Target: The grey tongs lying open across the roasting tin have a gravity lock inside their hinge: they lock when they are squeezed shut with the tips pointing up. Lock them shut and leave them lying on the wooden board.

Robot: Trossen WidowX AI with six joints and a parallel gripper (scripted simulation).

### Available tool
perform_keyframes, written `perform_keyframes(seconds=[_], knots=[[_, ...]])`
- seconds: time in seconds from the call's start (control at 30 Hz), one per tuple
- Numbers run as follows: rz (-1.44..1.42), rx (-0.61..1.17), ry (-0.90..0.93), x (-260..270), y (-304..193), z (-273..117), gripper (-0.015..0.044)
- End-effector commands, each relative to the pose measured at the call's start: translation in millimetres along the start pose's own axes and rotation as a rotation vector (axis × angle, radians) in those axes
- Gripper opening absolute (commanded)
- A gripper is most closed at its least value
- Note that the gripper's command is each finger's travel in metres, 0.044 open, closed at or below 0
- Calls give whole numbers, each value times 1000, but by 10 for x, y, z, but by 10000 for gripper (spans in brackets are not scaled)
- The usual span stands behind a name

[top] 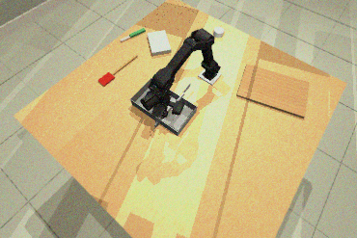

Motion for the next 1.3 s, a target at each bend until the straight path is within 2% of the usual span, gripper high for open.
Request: perform_keyframes(seconds=[0.0, 0.13, 0.23, 1.27], knots=[[4, 5, 6, 12, -18, 78, 440], [4, 5, 6, 14, -22, 101, 440], [0, 2, 1, 6, -13, 66, 361], [0, 2, 1, 6, -13, 66, 155]])
Point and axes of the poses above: the point midway between the two fingers, 35 mm back from their tips, its own z axis out along the fingers, its own x axis across the jaws, y = z × x, the point moved 9 cm from there along -z, back along the fingers, and after that the axes turned 2 degrees about -z, right-handed, at the moved point
